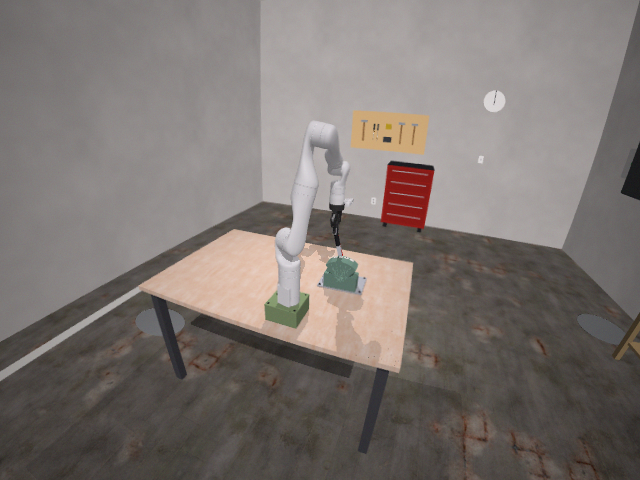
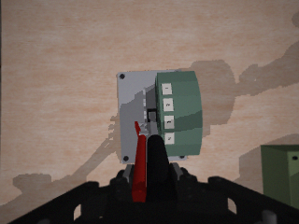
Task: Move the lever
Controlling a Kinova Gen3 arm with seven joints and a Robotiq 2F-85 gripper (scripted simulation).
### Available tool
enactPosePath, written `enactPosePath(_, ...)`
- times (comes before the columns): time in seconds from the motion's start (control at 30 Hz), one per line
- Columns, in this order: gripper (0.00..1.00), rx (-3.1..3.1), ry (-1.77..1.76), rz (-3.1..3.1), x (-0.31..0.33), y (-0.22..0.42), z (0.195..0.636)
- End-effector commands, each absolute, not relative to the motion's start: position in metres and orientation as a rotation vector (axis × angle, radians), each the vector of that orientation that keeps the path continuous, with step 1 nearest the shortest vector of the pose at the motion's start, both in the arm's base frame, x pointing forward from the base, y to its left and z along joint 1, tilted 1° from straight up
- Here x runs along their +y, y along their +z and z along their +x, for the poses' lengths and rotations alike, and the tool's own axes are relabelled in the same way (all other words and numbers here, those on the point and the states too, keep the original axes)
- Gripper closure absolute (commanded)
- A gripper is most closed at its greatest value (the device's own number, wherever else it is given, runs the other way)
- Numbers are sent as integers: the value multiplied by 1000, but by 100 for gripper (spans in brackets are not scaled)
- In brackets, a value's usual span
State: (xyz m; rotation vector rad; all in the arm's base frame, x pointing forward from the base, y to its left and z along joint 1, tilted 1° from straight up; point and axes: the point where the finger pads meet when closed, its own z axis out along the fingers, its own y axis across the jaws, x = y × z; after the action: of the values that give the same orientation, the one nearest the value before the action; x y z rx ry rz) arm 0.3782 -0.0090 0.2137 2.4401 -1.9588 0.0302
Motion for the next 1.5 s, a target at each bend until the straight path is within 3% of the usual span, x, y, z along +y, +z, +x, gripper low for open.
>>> enactPosePath(0.0,100,-1945,8,2455,4,207,376)
enactPosePath(1.47,100,-1945,8,2455,33,196,369)
